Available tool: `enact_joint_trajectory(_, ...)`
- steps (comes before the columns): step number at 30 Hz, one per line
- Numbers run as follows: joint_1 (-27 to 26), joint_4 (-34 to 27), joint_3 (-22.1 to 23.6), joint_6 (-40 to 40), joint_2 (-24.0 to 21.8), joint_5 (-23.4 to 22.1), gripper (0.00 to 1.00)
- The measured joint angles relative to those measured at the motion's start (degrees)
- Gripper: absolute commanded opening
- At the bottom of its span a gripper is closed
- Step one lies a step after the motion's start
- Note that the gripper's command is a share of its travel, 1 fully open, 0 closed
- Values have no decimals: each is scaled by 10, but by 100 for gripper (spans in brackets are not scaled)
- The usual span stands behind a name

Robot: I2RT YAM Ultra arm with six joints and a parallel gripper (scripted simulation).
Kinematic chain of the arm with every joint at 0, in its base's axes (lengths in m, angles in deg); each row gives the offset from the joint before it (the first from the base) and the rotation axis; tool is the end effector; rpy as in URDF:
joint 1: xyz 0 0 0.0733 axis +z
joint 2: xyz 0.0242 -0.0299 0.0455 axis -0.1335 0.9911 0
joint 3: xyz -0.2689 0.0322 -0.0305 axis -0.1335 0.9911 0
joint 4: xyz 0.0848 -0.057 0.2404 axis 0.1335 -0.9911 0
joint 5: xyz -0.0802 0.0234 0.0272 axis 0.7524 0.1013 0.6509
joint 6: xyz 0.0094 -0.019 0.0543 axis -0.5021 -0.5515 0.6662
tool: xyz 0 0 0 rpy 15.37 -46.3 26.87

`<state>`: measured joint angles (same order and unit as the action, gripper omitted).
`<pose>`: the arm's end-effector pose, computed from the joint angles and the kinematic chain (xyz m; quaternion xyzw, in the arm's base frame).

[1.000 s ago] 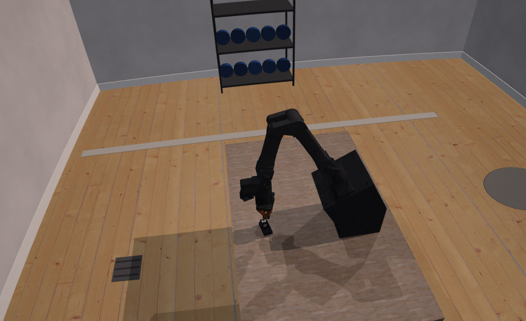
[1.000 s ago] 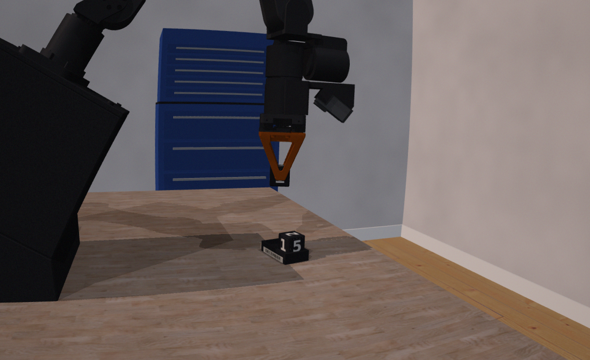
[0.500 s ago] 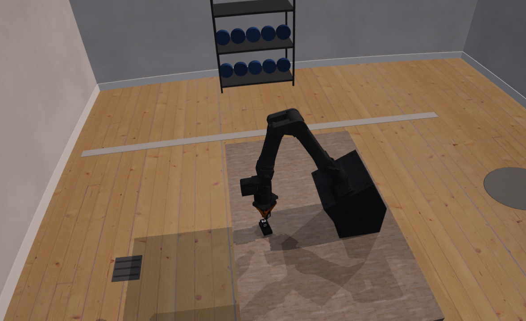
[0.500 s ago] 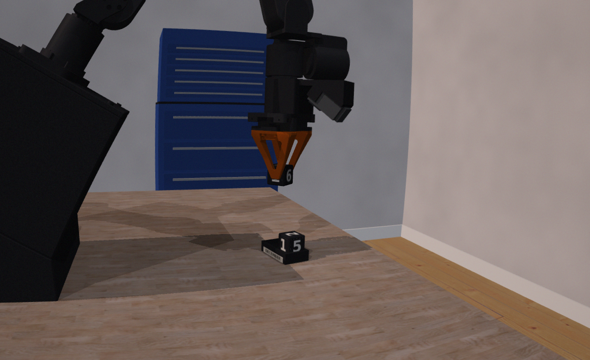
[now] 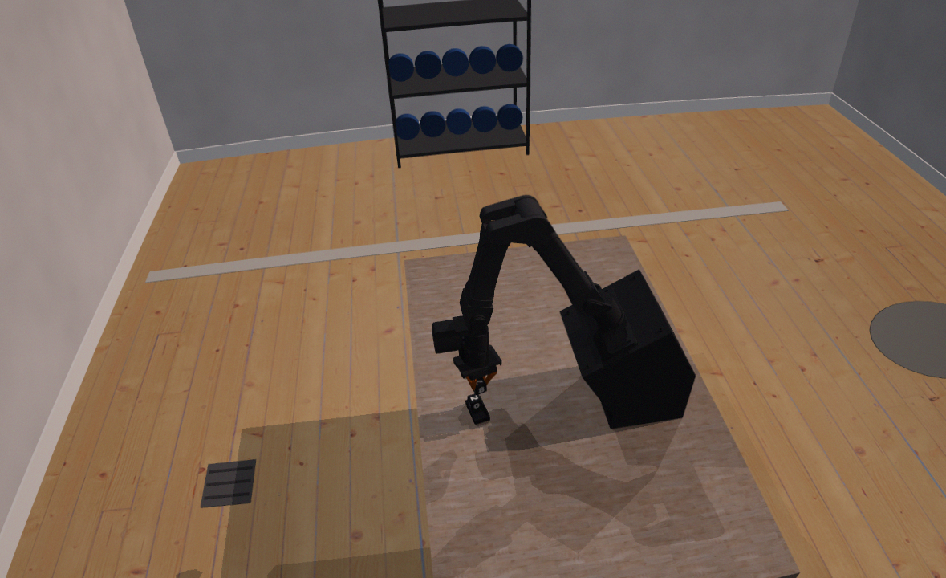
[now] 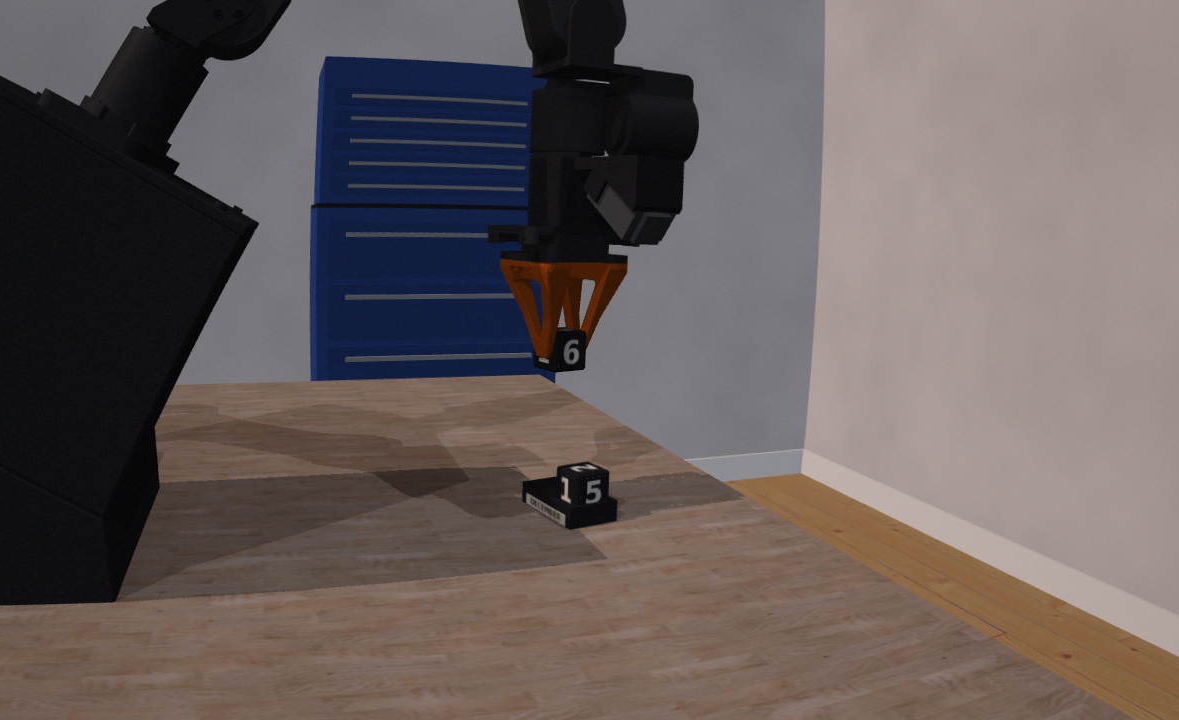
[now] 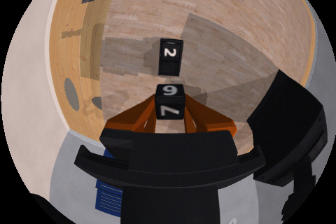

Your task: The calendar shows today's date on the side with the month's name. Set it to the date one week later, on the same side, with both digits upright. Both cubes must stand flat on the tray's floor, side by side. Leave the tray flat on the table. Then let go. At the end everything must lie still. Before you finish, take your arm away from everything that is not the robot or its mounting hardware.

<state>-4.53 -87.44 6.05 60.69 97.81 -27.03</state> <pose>0.2948 0.0161 0.1529 0.5753 0.7777 0.1500 0.2041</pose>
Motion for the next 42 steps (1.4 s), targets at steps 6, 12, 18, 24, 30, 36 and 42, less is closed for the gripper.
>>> enact_joint_trajectory(6, 0, 0, 0, 39, 0, 0, 26)
enact_joint_trajectory(12, 0, 0, 0, 50, 0, 0, 26)
enact_joint_trajectory(18, 0, 0, 0, 52, 0, 0, 26)
enact_joint_trajectory(24, 0, 2, 0, 52, 2, 0, 26)
enact_joint_trajectory(30, -2, 15, 0, 51, 25, 0, 26)
enact_joint_trajectory(36, -2, 46, -3, 50, 68, -1, 26)
enact_joint_trajectory(42, -3, 75, -8, 50, 99, -2, 26)
